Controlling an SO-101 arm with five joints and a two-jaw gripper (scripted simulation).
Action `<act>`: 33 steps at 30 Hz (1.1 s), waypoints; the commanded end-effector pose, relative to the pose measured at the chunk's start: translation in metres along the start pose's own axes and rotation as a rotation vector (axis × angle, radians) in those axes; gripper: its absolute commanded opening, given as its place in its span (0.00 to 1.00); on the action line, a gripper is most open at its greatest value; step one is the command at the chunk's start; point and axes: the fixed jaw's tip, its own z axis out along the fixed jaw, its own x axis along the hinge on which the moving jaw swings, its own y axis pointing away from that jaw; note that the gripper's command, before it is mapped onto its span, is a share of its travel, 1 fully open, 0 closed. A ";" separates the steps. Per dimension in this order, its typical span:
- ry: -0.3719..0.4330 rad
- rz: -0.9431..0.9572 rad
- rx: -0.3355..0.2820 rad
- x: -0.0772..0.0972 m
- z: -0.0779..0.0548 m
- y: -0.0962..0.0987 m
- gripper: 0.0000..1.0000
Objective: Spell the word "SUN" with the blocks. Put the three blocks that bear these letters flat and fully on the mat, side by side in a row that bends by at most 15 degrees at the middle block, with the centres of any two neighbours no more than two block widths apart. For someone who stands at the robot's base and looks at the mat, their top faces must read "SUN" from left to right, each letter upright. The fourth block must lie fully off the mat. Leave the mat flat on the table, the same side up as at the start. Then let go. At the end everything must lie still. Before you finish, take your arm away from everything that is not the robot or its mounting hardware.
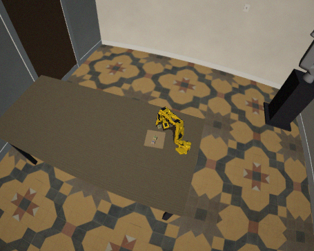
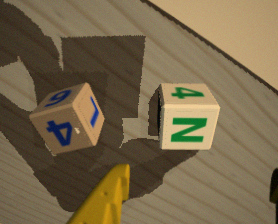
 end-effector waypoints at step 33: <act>0.071 0.001 0.022 0.010 0.018 -0.003 0.32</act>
